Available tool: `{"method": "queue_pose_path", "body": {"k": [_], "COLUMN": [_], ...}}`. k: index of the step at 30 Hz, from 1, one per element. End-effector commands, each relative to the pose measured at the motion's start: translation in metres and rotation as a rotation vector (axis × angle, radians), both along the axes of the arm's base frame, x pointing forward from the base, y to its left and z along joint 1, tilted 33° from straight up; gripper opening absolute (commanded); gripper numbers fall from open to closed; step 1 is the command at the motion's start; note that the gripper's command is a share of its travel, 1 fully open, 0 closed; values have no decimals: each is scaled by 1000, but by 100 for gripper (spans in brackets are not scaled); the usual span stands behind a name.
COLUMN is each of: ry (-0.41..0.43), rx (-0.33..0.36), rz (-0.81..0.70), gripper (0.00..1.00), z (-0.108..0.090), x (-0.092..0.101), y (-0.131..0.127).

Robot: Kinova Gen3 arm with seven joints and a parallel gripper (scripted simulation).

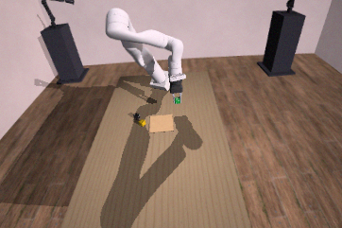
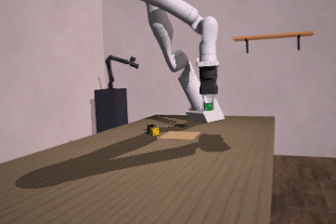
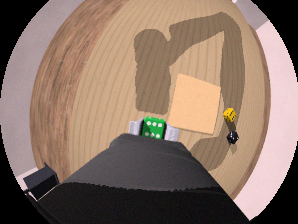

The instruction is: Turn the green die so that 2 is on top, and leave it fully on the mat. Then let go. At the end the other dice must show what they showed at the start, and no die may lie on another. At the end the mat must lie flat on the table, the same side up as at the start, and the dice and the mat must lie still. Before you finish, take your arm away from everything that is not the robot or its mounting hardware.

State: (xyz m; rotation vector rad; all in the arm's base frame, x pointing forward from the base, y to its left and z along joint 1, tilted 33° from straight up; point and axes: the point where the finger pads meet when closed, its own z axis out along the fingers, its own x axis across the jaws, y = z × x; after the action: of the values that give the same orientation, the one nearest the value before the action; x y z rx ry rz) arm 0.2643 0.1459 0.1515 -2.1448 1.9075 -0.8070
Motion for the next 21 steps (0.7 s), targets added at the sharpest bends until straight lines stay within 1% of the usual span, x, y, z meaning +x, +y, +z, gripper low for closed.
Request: {"method": "queue_pose_path", "body": {"k": [1, 13, 17, 19, 21], "ry": [-8, -8, -11, -22, -44], "rx": [6, 6, 18, 52, 113], "rz": [-1, -2, -24, -90, -205], "gripper": [57, 57, 57, 57, 57], "z": [4, 4, 5, 8, 13], "x": [1, 0, 2, 7, 15], "y": [1, 1, -1, -8, -20]}}
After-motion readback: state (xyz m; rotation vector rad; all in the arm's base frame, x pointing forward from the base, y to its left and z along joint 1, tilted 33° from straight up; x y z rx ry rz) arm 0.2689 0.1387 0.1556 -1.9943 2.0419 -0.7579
